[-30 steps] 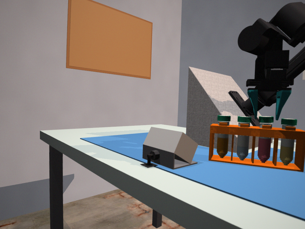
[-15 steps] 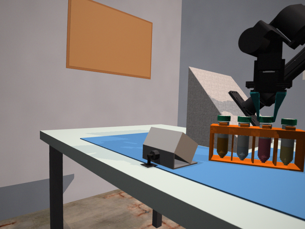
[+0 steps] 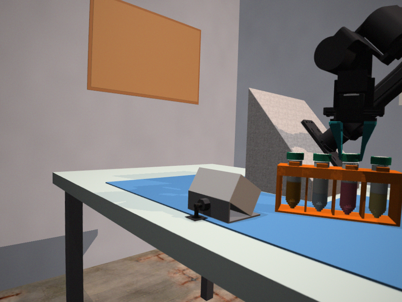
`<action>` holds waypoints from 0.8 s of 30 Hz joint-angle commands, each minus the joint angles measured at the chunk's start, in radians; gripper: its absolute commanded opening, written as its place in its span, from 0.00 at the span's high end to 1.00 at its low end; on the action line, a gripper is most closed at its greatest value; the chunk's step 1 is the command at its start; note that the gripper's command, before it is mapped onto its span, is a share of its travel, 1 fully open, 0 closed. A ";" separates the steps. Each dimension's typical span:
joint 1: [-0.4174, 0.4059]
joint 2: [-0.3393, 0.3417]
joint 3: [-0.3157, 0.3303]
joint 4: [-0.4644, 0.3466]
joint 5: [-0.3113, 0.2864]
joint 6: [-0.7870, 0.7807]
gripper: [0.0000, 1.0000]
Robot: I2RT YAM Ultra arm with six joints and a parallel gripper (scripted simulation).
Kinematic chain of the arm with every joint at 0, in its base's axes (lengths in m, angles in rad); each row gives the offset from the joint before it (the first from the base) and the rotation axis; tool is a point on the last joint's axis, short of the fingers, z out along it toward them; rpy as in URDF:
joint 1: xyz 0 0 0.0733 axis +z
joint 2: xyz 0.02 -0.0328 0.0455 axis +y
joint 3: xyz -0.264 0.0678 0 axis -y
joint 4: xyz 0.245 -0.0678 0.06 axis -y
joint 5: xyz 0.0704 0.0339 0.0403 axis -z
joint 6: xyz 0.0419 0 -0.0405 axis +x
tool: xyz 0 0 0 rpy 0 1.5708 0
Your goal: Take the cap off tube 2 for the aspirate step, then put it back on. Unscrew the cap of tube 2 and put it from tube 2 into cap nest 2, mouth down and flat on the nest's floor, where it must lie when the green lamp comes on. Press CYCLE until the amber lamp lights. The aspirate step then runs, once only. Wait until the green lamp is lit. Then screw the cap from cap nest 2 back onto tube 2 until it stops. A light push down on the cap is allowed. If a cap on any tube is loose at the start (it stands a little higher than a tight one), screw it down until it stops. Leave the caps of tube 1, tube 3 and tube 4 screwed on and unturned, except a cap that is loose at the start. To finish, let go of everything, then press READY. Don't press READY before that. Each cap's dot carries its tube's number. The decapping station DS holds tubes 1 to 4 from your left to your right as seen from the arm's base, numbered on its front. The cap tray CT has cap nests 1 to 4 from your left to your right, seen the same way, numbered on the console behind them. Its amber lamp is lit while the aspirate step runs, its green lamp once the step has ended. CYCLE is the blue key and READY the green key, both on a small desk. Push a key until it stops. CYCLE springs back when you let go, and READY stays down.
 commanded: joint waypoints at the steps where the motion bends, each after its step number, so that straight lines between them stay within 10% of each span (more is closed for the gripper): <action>1: -0.004 -0.004 0.002 0.012 -0.003 0.105 1.00; 24: -0.001 -0.005 -0.001 0.018 -0.003 0.761 1.00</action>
